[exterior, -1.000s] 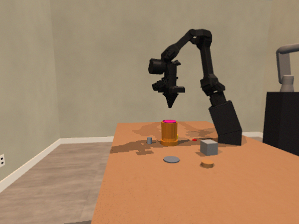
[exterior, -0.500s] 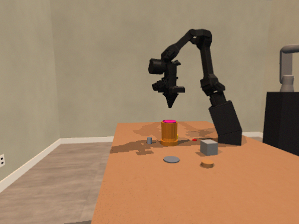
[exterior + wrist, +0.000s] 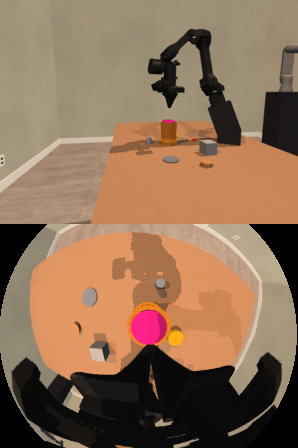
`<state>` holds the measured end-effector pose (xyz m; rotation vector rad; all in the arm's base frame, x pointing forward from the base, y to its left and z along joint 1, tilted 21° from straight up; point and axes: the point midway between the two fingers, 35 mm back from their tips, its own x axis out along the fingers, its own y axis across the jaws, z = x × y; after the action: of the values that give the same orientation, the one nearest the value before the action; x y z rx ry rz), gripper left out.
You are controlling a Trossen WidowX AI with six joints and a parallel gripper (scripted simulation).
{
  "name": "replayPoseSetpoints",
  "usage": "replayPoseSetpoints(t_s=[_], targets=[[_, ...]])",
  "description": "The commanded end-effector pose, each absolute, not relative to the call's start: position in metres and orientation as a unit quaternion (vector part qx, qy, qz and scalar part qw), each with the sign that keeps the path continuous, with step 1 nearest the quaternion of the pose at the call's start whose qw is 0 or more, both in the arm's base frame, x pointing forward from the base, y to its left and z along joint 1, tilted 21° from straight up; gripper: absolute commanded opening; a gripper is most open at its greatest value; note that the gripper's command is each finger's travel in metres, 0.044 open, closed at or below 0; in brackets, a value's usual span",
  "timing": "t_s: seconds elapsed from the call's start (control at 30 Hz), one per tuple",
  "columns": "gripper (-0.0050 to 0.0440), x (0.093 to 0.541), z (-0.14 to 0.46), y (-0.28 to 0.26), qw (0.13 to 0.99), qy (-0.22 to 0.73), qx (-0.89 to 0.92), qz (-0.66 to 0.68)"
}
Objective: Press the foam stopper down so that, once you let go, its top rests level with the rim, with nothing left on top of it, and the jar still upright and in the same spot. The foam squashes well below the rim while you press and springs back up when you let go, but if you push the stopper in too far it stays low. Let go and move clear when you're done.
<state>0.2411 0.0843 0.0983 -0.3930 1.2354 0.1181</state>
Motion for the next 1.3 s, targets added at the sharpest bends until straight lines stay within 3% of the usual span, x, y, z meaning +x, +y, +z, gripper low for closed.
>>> replayPoseSetpoints(t_s=[0.0, 0.53, 0.73, 1.03, 1.27], targets=[[0.0000, 0.243, 0.104, 0.085, 0.802, 0.567, -0.179, 0.056], [0.0000, 0.243, 0.105, 0.086, 0.802, 0.567, -0.179, 0.056], [0.0000, 0.232, 0.140, 0.091, 0.803, 0.566, -0.177, 0.053], [0.0000, 0.257, 0.067, 0.080, 0.801, 0.569, -0.180, 0.053], [0.0000, 0.260, 0.060, 0.078, 0.803, 0.566, -0.179, 0.052]])
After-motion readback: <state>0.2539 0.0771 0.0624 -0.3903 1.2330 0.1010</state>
